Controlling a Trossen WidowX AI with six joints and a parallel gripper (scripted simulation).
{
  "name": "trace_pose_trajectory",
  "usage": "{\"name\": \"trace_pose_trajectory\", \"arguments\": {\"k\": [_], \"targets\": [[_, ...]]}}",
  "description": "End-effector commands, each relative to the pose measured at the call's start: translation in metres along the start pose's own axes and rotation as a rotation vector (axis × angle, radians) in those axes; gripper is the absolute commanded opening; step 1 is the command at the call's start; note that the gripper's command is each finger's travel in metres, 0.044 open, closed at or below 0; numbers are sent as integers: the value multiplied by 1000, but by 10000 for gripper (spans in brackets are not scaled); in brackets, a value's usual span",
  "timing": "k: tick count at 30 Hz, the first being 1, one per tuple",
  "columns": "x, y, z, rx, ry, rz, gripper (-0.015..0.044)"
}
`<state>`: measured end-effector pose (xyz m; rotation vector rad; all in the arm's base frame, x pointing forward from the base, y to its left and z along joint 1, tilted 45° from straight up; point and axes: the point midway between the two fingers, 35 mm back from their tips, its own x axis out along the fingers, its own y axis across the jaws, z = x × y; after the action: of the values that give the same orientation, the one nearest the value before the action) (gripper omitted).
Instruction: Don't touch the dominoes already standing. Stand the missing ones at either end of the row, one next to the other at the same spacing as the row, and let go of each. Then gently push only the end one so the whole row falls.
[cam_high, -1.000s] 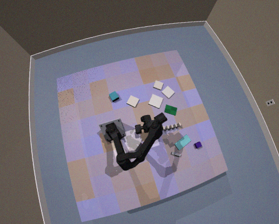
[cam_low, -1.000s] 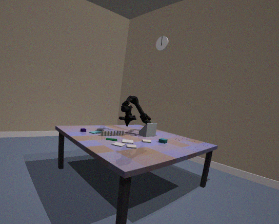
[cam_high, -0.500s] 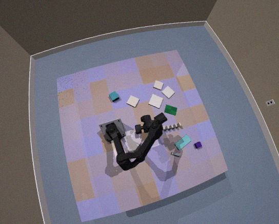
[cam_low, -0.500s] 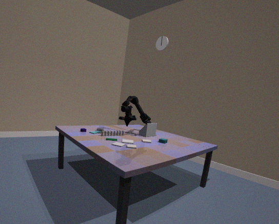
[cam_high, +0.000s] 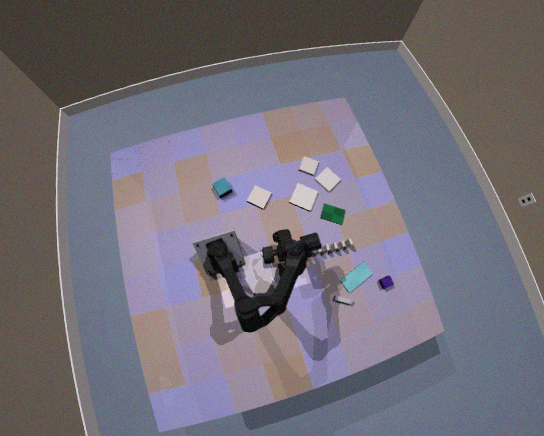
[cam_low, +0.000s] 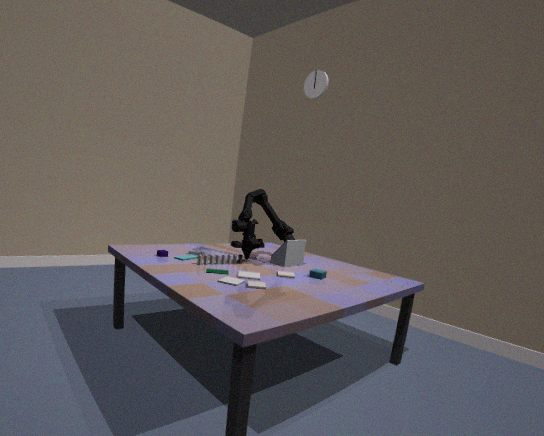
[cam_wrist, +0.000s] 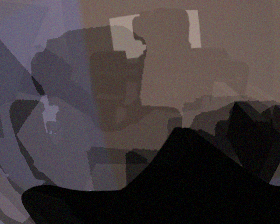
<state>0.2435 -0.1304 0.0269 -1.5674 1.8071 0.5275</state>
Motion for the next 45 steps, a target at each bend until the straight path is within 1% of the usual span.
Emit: {"name": "trace_pose_trajectory", "arguments": {"k": [1, 25, 26, 30, 35, 45], "targets": [[3, -2, 0, -7, 4, -7, 0], [2, -41, 1, -5, 4, -9, 0], [3, -34, 2, -8, 2, -3, 0], [-15, -39, 2, -41, 7, 13, 0], [-53, -56, 2, -9, 2, -6, 0], [-58, -58, 2, -5, 1, -9, 0]]}}
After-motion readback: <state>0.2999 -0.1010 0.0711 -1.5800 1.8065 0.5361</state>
